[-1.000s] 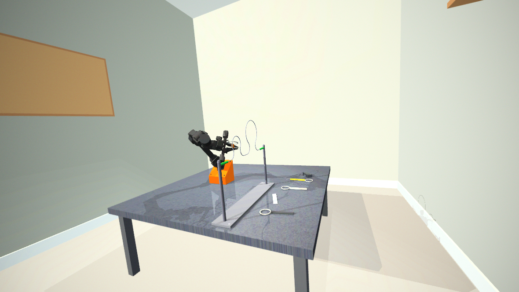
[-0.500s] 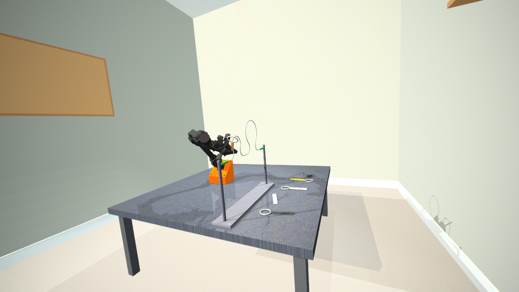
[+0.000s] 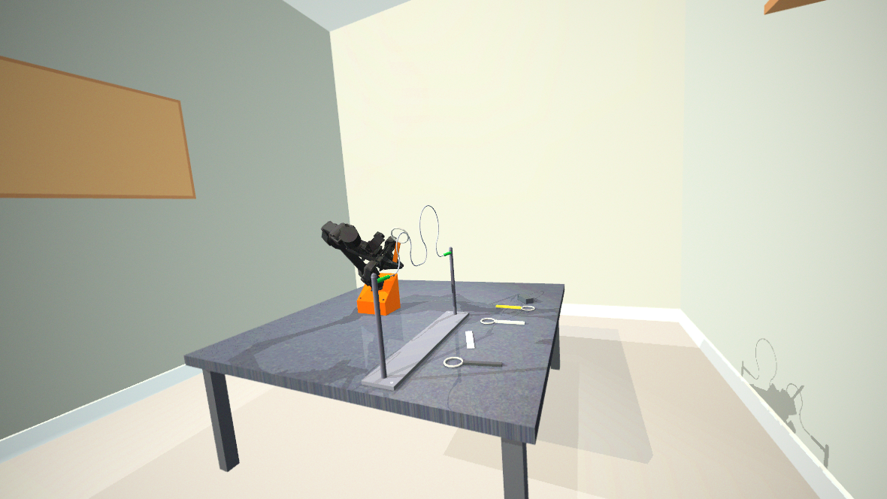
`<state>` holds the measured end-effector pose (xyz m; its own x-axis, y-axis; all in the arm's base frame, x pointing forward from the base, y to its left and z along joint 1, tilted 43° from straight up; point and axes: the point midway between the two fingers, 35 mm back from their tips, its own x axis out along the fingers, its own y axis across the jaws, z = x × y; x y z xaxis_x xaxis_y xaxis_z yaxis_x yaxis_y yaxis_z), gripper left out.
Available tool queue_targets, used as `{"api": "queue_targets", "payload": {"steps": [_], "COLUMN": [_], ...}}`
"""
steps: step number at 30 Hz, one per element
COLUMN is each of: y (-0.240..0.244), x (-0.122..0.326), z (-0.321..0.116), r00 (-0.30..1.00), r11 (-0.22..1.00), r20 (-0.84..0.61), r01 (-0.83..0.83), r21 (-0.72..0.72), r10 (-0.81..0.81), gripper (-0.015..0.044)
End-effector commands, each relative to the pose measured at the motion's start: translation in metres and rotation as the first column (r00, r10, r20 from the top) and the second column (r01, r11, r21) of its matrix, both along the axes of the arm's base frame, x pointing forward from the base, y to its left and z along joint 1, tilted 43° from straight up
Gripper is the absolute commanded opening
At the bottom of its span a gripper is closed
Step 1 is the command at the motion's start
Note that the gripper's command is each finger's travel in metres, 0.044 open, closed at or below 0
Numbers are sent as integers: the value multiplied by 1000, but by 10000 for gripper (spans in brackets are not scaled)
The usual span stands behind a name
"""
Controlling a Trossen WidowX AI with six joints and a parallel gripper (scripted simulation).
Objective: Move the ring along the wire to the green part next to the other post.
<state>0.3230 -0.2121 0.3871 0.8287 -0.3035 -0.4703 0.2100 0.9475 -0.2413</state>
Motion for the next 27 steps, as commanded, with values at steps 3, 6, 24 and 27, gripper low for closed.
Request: {"api": "queue_targets", "payload": {"steps": [3,6,24,27], "y": [-10,-14,-36,-39], "x": [-3,-4,-8,-9], "z": [3,5,22,26], "r00": [1000,999,994,993], "r11": [988,975,810,769], "r20": [-29,-41,-100,-109], "r01": [1,0,-24,-31], "r21": [-157,-223,-586,-639], "r10": [-6,-9,-43,-51], "gripper": [-150,-150,-150,-150]}}
